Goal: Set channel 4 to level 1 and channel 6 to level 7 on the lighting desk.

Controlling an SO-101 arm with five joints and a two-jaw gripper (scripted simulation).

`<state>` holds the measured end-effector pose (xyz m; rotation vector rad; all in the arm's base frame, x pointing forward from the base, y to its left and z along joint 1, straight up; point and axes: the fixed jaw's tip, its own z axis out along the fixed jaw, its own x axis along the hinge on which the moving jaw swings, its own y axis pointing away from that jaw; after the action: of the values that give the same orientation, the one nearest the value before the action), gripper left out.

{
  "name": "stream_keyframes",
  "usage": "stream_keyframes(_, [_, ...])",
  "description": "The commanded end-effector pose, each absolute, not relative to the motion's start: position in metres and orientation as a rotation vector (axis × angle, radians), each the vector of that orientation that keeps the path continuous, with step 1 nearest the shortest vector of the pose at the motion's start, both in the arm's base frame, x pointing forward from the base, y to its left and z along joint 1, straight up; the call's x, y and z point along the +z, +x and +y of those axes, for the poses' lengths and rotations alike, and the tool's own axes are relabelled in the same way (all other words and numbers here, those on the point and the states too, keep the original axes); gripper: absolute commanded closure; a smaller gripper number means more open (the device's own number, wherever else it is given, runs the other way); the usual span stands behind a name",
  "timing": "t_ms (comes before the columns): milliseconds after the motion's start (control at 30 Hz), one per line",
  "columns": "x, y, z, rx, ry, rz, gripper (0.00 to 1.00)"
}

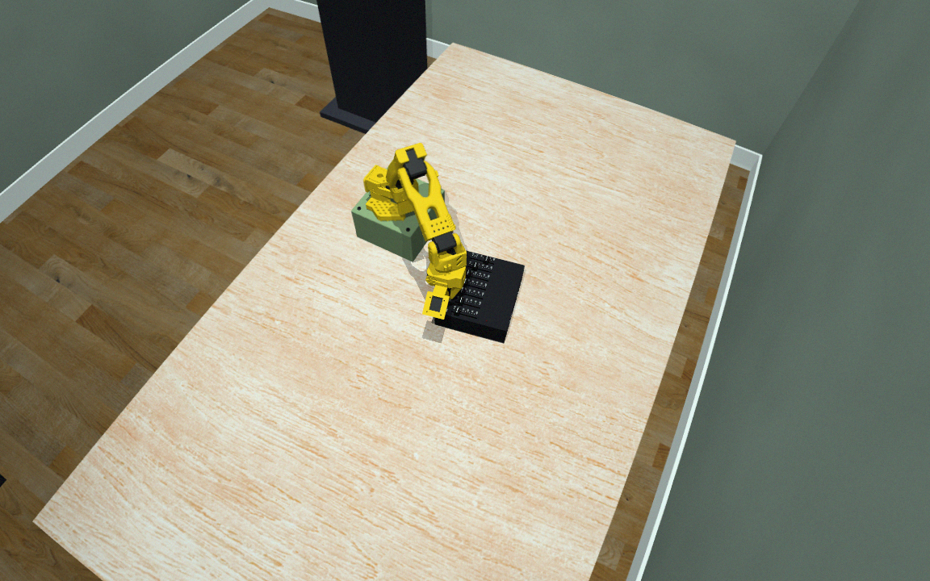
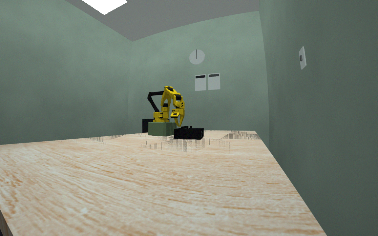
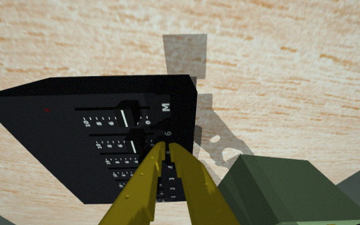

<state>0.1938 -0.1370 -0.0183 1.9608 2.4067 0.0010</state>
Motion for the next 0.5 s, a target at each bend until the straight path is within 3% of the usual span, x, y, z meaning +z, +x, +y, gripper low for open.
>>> stream_keyframes(0, [-0.0267,0.1887,-0.1349,0.0,1.98,2.43,1.0])
stream_keyframes(467, [-0.0347,0.1886,-0.1349,0.0,1.98,2.43,1.0])
